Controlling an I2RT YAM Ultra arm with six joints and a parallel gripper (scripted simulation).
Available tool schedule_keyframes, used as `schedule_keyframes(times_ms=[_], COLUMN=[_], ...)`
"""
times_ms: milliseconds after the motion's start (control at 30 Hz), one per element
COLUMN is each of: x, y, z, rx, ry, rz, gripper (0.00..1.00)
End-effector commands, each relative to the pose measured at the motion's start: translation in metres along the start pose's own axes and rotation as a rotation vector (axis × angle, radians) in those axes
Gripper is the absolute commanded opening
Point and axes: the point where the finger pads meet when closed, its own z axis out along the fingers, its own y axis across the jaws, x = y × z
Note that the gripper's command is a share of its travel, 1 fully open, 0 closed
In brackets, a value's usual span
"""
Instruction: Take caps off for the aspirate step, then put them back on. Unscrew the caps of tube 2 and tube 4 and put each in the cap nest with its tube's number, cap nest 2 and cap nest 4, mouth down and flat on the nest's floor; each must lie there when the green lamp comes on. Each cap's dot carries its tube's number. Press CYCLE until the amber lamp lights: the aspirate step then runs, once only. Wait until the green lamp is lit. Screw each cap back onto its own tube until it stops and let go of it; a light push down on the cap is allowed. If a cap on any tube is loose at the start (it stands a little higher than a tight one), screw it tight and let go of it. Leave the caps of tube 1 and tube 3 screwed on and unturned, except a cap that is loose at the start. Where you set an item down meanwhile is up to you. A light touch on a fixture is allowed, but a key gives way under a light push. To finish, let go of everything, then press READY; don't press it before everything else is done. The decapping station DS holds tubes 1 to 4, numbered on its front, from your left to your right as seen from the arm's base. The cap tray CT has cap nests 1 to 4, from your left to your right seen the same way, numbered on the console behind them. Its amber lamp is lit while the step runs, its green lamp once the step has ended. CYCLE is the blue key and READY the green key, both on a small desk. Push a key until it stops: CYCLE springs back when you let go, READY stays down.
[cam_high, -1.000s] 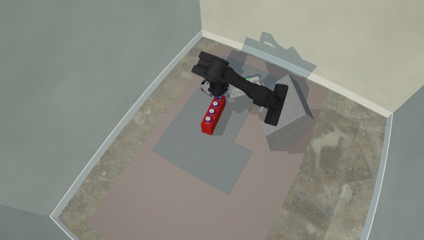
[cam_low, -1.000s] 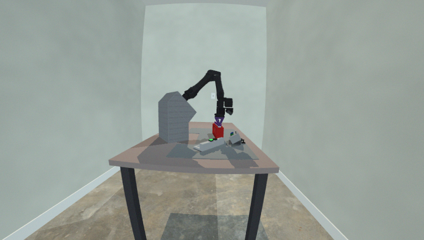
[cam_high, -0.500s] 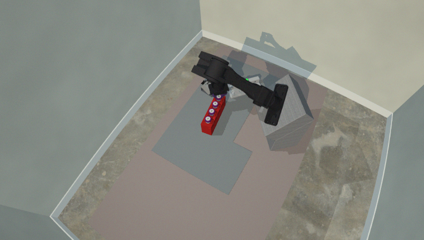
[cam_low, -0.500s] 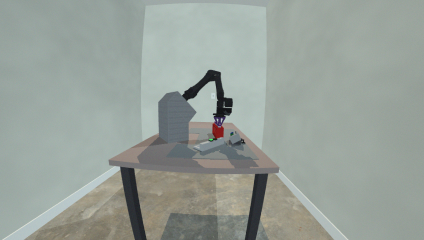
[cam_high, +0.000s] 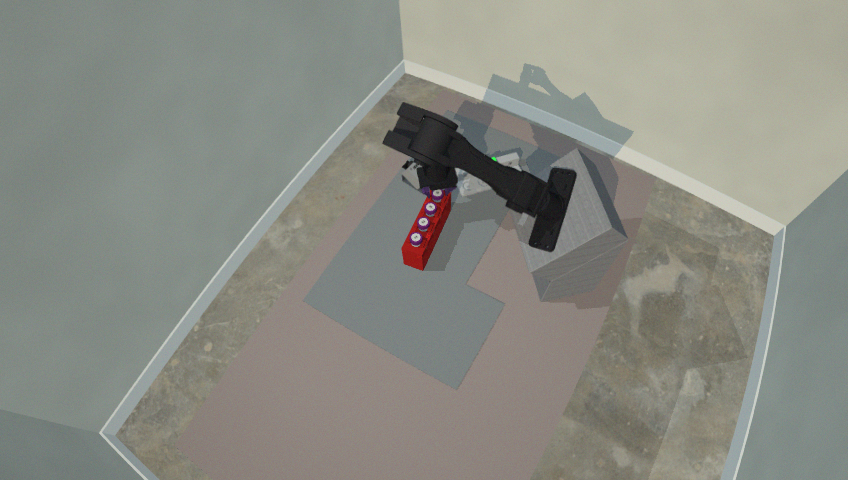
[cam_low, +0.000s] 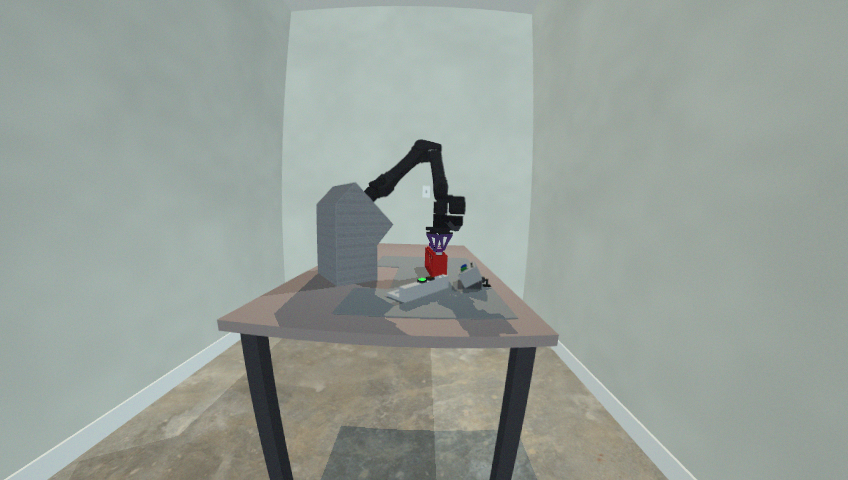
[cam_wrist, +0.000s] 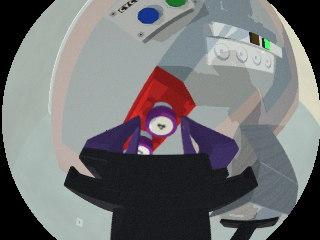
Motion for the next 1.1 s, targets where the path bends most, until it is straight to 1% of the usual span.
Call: schedule_keyframes(times_ms=[0, 67, 500, 633, 800, 833, 933, 967, 1033, 1067], x=[-0.003, -0.003, -0.003, -0.003, 0.033, 0.033, 0.054, 0.054, 0.068, 0.068], y=[0.003, 0.003, 0.002, 0.002, 0.025, 0.025, 0.038, 0.038, 0.047, 0.047], z=[-0.008, -0.008, -0.047, -0.048, -0.048, -0.048, -0.048, -0.047, -0.048, -0.047], rx=[-0.006, -0.006, -0.006, -0.006, -0.004, -0.004, -0.004, -0.004, -0.003, -0.003], ry=[-0.01, -0.01, -0.01, -0.01, -0.011, -0.011, -0.01, -0.011, -0.011, -0.011], rz=[-0.001, -0.001, -0.002, -0.002, -0.416, -0.418, -0.657, -0.668, -0.835, -0.835], gripper=[0.49, 0.49, 0.49, 0.49, 0.49, 0.49, 0.49, 0.49, 0.49, 0.49])
